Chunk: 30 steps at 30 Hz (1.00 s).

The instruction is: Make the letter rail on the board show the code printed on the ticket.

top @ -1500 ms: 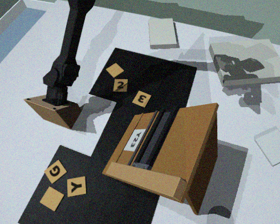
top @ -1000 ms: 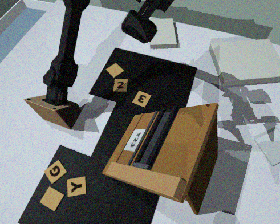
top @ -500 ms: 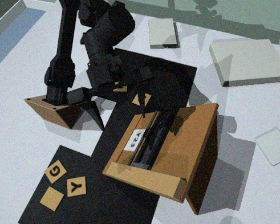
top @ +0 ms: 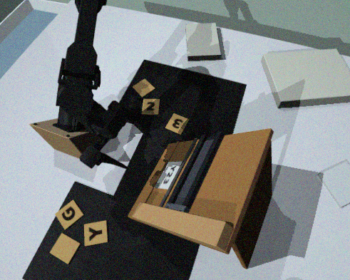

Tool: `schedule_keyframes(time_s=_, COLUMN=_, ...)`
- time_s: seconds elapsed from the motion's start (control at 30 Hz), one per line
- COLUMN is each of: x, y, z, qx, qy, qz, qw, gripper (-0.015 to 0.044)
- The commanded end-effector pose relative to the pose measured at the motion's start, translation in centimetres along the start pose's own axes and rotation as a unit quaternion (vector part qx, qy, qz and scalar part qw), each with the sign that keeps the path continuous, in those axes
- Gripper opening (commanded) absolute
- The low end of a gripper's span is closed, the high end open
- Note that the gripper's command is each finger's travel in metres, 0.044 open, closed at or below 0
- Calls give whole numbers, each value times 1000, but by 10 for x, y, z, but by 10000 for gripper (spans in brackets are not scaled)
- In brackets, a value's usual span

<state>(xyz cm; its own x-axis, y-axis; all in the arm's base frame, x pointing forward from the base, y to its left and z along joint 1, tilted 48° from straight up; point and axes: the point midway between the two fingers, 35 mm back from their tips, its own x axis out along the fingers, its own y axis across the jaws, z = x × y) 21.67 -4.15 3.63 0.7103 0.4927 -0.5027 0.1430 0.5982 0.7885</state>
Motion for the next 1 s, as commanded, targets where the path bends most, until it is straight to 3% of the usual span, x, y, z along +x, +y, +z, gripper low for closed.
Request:
schedule_keyframes(time_s=0.0, x=-1, y=3, z=1, qx=-21, qy=-10, qz=14, qw=1000, gripper=440)
schedule_keyframes(time_s=0.4, x=-3, y=3, z=6, qx=-42, qy=-6, qz=12, qw=999, gripper=440)
schedule_keyframes(time_s=0.67, x=-19, y=8, z=66, qx=-293, qy=43, qz=12, qw=955, gripper=440)
schedule_keyframes(time_s=0.97, x=-45, y=21, z=124, qx=-555, qy=89, qz=60, qw=825, gripper=440)
